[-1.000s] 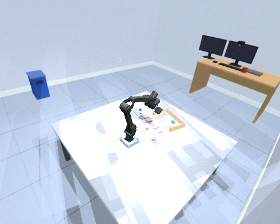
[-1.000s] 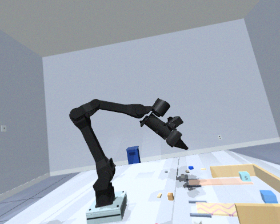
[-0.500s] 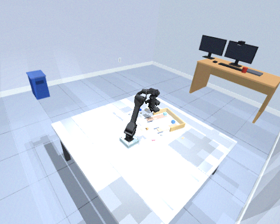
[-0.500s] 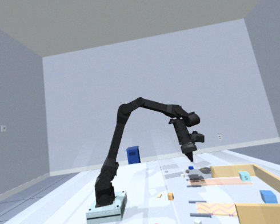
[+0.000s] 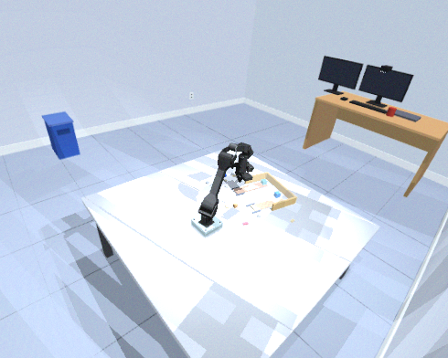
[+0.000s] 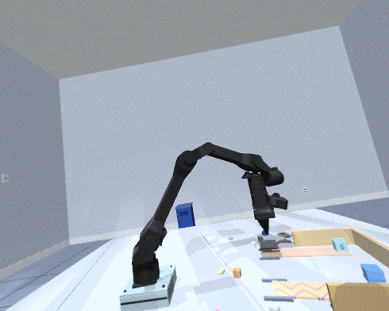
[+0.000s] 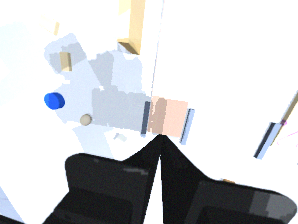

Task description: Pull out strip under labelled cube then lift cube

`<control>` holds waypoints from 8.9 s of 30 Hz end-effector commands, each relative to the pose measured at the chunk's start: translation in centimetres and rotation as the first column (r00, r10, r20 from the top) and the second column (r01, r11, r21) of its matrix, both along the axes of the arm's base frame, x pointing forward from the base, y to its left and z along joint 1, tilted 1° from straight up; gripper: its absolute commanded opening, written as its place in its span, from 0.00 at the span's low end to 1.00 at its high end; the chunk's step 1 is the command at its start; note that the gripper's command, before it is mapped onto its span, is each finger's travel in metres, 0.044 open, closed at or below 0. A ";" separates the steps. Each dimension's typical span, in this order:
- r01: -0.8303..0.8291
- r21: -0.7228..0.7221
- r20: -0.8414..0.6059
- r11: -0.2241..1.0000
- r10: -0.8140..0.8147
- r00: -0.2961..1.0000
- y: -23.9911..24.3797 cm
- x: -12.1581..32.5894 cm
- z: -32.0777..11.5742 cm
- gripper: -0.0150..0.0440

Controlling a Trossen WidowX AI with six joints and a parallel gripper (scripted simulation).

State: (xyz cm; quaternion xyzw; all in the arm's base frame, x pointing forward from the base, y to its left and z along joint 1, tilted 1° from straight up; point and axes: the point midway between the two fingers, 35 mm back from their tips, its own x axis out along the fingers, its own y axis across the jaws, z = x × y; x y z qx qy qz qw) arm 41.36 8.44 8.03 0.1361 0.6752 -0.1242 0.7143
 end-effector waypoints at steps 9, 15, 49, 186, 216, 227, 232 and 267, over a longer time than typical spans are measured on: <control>0.005 0.000 -0.006 1.000 -0.005 1.000 -0.1 0.1 -2.1 0.25; 0.005 0.000 -0.006 1.000 -0.005 1.000 -0.1 0.1 -3.1 0.25; 0.005 -0.001 -0.006 1.000 -0.005 1.000 -0.5 0.0 -6.3 0.25; 0.005 0.004 -0.018 1.000 -0.005 1.000 4.7 -12.0 -7.7 0.25; 0.005 0.006 -0.022 1.000 -0.005 1.000 6.5 -16.4 -7.9 0.25; 0.065 0.008 -0.021 0.998 -0.065 0.998 6.2 -14.7 -3.3 0.34; 0.123 0.010 -0.020 0.992 -0.123 0.992 5.5 -12.5 -2.7 0.57; 0.124 0.005 -0.006 0.992 -0.124 0.992 -0.9 1.0 -0.5 1.00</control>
